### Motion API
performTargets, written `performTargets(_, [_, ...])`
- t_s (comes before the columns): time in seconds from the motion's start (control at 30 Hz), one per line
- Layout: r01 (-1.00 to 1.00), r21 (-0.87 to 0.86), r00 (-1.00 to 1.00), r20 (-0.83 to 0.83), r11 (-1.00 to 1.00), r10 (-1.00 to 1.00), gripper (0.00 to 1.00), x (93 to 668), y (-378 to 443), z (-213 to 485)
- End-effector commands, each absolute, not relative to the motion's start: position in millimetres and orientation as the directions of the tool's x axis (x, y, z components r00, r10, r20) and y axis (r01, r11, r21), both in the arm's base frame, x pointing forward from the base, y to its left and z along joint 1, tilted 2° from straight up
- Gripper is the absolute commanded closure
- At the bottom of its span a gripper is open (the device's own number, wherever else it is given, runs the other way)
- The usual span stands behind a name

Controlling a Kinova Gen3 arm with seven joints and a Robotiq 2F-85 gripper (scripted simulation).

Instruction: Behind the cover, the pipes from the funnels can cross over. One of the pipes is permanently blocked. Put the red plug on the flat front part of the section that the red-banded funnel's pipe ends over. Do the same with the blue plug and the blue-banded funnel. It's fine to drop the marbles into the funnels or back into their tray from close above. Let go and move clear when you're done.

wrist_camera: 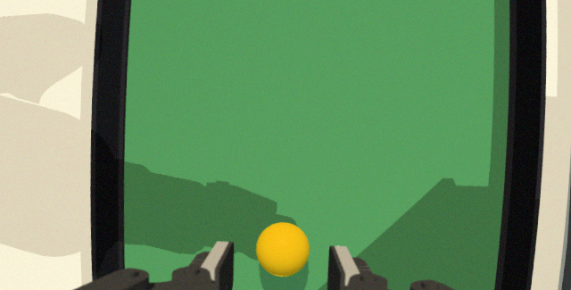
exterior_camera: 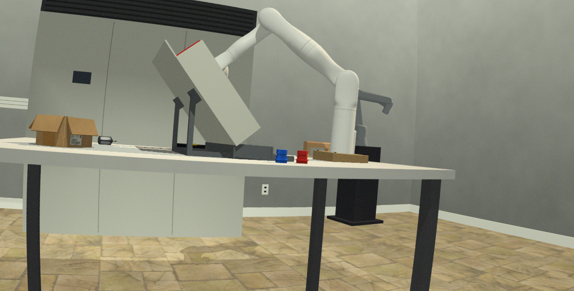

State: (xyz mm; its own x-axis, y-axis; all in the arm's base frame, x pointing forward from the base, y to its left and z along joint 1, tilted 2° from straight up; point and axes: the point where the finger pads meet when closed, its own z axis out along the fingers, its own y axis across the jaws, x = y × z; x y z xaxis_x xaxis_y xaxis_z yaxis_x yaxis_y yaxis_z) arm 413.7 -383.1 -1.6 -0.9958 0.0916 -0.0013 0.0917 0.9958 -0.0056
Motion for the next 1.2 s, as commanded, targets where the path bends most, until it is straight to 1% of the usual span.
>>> performTargets(0.0, [0.091,-0.005,-0.996,-0.002,0.996,0.091,0.5,413.5,-382.3,-3.8])
performTargets(1.17, [0.092,-0.008,-0.996,-0.004,0.996,0.092,0.5,411.6,-381.3,-5.5])
